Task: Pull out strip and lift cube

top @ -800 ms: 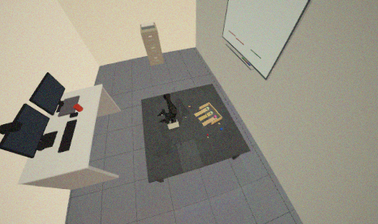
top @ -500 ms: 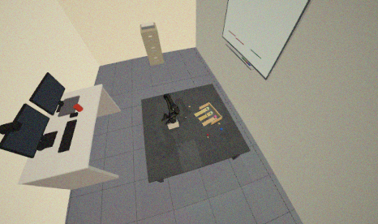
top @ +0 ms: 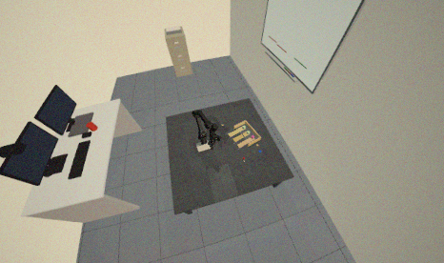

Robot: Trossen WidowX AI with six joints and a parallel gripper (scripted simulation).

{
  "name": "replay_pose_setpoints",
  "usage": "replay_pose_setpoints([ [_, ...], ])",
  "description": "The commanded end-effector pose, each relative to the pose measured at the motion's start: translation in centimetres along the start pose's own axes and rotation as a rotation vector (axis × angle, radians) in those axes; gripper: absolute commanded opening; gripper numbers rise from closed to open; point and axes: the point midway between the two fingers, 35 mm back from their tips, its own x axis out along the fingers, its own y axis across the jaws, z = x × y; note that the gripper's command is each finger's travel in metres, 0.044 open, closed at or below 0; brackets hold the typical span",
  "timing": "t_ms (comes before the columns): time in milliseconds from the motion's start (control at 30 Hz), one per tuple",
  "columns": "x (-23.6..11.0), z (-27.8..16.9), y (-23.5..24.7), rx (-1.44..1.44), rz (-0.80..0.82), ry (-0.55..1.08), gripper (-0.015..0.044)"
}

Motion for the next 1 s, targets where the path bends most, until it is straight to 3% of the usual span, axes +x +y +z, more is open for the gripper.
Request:
replay_pose_setpoints([
  [0,-2.6,7.9,0.1,0.298,0.026,-0.389,0.0400],
  [233,-7.6,15.3,1.7,0.557,0.247,-0.771,0.0400],
  [500,-15.6,21.1,5.2,0.745,0.731,-1.090,0.0400],
  [733,-22.8,22.9,8.9,0.769,1.250,-1.165,0.0400],
  [967,-23.0,22.9,9.0,0.768,1.263,-1.164,0.0400],
])
